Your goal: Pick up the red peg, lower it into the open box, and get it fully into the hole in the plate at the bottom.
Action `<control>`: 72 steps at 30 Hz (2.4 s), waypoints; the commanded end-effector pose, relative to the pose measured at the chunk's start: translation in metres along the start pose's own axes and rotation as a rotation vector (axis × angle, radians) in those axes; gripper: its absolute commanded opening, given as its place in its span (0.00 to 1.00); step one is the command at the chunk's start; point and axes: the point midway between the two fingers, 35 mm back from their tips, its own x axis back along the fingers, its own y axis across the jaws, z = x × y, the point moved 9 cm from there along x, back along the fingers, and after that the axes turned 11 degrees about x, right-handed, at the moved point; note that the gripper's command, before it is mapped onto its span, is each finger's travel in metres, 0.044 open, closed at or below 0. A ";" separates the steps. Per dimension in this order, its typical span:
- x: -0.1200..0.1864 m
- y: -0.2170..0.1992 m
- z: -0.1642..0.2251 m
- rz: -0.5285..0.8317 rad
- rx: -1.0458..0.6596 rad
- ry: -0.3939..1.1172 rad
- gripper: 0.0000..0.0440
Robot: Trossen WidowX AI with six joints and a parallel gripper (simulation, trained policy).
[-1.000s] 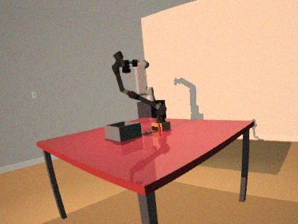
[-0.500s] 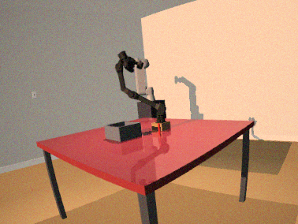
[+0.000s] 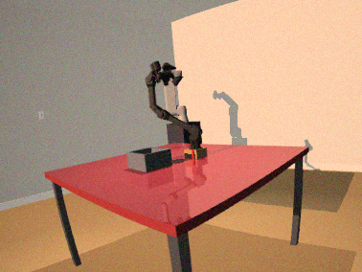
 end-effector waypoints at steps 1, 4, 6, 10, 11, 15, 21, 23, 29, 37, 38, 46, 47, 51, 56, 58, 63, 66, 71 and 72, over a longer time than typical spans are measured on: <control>-0.011 0.006 0.006 -0.055 -0.087 0.051 1.00; -0.020 0.010 0.010 -0.100 -0.165 0.104 1.00; -0.026 0.013 0.013 -0.128 -0.217 0.141 1.00; -0.036 0.020 0.019 -0.179 -0.321 0.219 1.00; -0.039 0.022 0.021 -0.190 -0.347 0.239 1.00; -0.048 0.030 0.027 -0.232 -0.450 0.324 1.00; -0.060 0.042 0.037 -0.279 -0.603 0.460 1.00; -0.063 0.046 0.041 -0.291 -0.653 0.507 1.00; -0.071 0.060 0.051 -0.315 -0.801 0.654 1.00; -0.078 0.079 0.065 -0.319 -0.991 0.862 1.00; -0.079 0.081 0.067 -0.317 -1.013 0.889 1.00; -0.080 0.101 0.080 -0.282 -1.188 1.109 1.00; -0.080 0.104 0.082 -0.276 -1.209 1.137 1.00; -0.078 0.114 0.088 -0.245 -1.290 1.250 1.00; -0.075 0.127 0.096 -0.194 -1.385 1.394 1.00; -0.073 0.133 0.099 -0.171 -1.421 1.452 1.00; -0.067 0.147 0.105 -0.103 -1.506 1.598 1.00; -0.063 0.155 0.109 -0.058 -1.554 1.686 1.00; -0.054 0.169 0.113 0.028 -1.626 1.834 1.00; -0.052 0.172 0.114 0.046 -1.640 1.863 1.00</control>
